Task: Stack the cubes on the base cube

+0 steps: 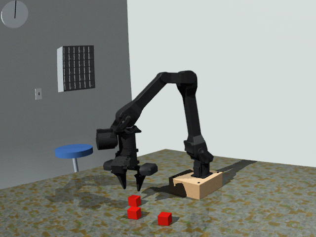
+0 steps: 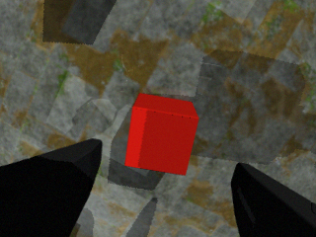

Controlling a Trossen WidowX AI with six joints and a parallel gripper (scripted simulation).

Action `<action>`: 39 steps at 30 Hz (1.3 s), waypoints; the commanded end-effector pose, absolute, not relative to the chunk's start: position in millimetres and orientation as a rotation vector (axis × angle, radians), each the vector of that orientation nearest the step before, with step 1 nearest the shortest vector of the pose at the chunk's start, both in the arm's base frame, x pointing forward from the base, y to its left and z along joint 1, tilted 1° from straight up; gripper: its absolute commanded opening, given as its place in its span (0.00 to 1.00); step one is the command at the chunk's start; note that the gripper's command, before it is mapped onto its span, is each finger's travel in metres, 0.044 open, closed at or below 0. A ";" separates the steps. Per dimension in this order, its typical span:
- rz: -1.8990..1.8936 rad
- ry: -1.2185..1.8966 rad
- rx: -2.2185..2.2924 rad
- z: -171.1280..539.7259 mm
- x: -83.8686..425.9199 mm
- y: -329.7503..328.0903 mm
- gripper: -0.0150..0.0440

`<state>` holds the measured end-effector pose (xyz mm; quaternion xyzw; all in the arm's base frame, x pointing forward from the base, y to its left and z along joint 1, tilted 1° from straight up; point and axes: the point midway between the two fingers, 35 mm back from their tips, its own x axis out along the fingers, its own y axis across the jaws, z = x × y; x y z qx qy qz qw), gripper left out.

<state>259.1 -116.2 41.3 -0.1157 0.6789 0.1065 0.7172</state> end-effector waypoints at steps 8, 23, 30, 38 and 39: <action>0.237 1.522 -0.247 22.1 255.2 -115.0 0.70; 0.237 1.522 -0.247 -2.4 255.8 -114.9 0.70; 0.237 1.522 -0.247 -4.8 255.7 -114.8 0.57; 0.237 1.522 -0.247 -2.8 256.1 -115.1 0.43; 0.237 1.522 -0.247 -0.4 256.5 -115.3 0.43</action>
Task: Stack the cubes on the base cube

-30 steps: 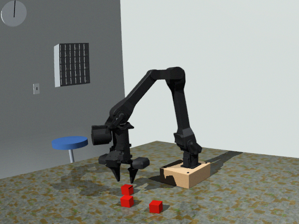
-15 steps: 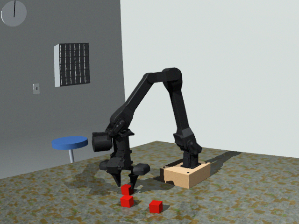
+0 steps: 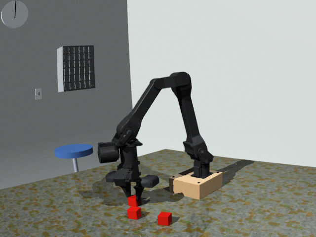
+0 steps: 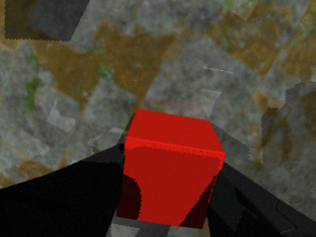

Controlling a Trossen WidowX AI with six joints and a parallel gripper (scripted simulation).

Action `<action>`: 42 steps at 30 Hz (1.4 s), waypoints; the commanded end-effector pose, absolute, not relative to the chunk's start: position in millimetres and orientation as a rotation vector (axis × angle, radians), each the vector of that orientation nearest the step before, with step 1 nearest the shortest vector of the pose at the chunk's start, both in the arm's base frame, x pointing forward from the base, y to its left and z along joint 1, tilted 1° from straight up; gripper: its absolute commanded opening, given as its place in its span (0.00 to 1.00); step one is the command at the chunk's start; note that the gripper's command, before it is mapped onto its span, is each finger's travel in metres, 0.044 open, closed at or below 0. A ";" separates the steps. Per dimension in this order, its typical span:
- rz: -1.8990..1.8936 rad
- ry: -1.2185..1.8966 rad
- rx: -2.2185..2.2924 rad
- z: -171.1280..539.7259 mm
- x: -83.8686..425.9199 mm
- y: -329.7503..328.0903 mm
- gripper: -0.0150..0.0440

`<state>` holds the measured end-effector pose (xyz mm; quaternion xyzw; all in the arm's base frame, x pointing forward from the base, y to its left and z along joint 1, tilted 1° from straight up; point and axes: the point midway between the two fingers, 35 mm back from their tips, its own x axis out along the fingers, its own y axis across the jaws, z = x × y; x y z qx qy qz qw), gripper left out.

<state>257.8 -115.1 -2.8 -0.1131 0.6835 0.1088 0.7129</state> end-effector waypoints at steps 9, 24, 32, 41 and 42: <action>0.237 1.522 -0.247 26.9 259.5 -117.4 0.43; 0.237 1.522 -0.248 74.5 257.9 -117.8 0.43; 0.237 1.522 -0.247 100.4 253.6 -116.3 0.43; 0.217 1.524 -0.226 103.8 256.9 -110.4 0.43; 0.209 1.525 -0.217 103.3 258.7 -108.1 0.43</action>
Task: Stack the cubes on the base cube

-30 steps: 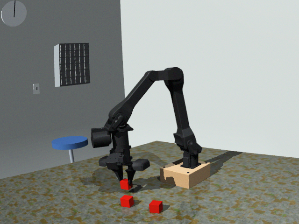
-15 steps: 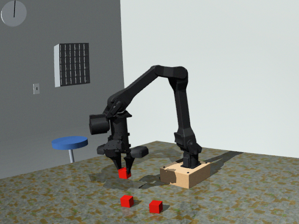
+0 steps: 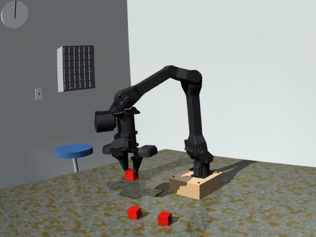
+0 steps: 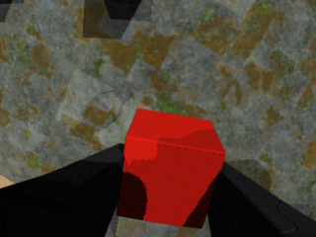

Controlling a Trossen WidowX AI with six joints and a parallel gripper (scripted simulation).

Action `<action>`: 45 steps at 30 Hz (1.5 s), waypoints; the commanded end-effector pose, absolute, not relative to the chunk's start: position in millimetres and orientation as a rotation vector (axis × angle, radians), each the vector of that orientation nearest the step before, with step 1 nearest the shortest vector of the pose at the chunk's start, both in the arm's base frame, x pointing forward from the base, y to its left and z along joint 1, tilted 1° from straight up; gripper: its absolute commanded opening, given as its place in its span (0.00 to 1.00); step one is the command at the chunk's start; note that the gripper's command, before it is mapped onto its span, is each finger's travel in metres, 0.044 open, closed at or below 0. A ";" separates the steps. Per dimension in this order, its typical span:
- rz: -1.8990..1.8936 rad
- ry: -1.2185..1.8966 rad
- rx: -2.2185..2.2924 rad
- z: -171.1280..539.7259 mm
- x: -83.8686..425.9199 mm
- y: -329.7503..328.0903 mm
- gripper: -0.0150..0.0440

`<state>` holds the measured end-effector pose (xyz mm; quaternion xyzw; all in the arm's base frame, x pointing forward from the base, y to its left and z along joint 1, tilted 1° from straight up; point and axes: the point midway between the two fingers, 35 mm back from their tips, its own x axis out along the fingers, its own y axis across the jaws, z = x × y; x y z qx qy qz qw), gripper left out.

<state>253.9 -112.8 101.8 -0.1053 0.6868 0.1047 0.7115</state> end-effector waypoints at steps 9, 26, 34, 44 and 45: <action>0.136 1.530 -0.140 98.0 273.4 -86.5 0.43; 0.000 1.532 0.008 87.6 295.8 -41.0 0.43; -0.064 1.531 0.077 82.5 303.5 -17.6 0.43; -0.144 1.527 0.165 75.9 310.4 12.9 0.43; -0.152 1.526 0.173 75.2 310.9 16.0 0.43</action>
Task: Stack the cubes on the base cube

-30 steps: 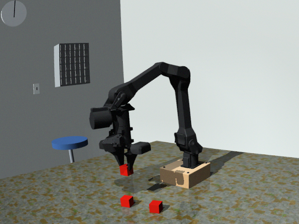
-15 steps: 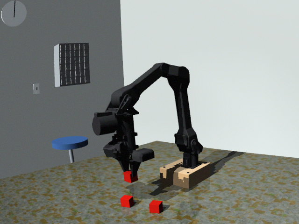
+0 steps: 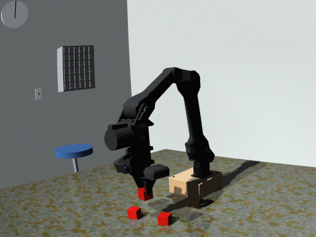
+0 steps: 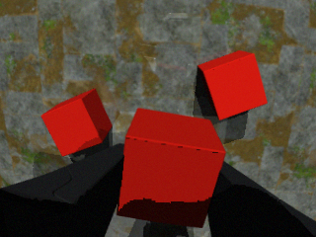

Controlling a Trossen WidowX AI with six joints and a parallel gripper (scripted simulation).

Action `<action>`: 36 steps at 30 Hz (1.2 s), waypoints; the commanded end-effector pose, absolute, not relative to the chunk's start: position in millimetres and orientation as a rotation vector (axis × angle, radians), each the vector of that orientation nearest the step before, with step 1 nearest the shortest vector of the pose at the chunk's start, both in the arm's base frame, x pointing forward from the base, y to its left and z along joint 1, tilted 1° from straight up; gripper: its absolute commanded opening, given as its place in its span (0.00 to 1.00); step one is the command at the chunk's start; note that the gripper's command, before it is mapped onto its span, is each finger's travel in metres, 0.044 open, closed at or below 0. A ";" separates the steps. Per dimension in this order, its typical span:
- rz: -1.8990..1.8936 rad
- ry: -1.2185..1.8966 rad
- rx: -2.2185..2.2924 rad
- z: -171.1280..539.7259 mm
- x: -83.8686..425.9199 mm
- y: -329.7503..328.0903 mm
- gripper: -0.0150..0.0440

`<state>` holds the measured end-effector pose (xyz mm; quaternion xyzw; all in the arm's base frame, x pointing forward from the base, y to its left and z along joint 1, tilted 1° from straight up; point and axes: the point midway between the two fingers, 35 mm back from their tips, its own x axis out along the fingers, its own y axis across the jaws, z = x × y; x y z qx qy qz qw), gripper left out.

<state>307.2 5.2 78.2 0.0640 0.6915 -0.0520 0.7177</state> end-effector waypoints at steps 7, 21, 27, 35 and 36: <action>-0.208 1.521 0.234 70.5 313.5 38.1 0.43; -0.275 1.514 0.308 64.6 314.4 65.5 0.43; -0.275 1.514 0.308 64.6 314.4 65.5 0.43; -0.276 1.514 0.309 56.0 315.0 65.2 0.43; -0.276 1.514 0.309 53.5 315.1 65.1 0.43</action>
